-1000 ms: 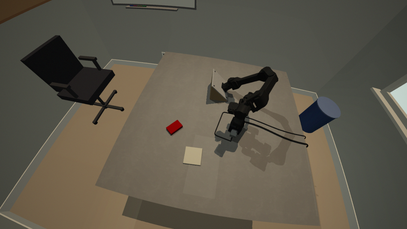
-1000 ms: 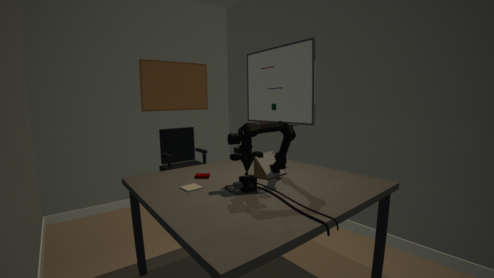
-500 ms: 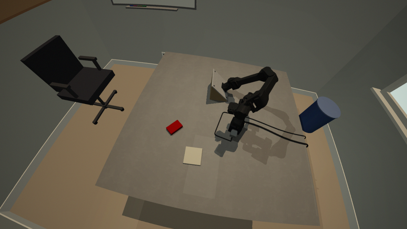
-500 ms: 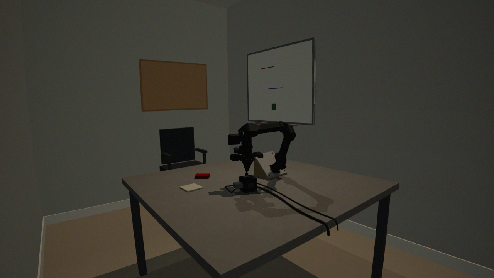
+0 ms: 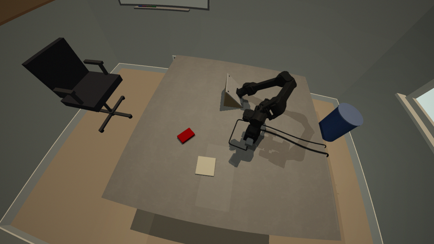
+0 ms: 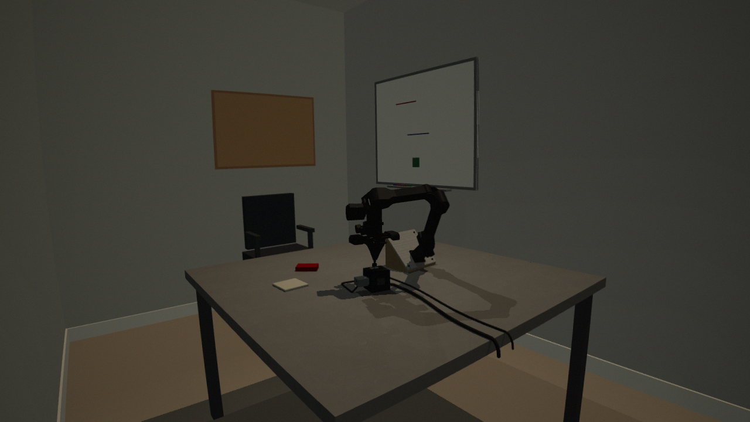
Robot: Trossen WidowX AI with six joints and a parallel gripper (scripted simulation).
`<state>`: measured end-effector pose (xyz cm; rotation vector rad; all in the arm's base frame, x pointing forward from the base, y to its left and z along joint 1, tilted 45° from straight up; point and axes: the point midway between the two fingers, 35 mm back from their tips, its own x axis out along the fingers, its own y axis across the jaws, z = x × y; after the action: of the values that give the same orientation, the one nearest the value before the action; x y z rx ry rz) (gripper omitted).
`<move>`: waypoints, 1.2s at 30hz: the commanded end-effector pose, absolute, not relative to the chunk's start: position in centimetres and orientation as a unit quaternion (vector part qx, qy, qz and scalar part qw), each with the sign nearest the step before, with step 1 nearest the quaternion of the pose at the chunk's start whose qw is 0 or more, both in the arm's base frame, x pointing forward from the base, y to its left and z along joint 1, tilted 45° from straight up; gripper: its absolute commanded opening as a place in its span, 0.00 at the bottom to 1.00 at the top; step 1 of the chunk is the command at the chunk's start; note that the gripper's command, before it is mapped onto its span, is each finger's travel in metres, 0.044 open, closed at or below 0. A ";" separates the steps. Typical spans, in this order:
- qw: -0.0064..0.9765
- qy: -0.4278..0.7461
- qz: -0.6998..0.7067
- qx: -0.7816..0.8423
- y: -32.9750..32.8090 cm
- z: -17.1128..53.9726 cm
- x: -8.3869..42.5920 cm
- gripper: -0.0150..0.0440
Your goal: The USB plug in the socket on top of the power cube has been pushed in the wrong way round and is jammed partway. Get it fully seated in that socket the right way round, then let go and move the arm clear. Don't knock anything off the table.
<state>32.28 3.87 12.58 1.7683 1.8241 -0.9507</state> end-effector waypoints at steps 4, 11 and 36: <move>0.211 0.656 -0.342 0.638 4.0 12.5 32.3 0.25; 0.211 0.656 -0.342 0.638 4.0 12.5 32.3 0.25; 0.211 0.656 -0.342 0.638 4.2 12.3 32.3 0.25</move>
<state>32.27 4.10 12.33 1.7715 1.8217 -0.9499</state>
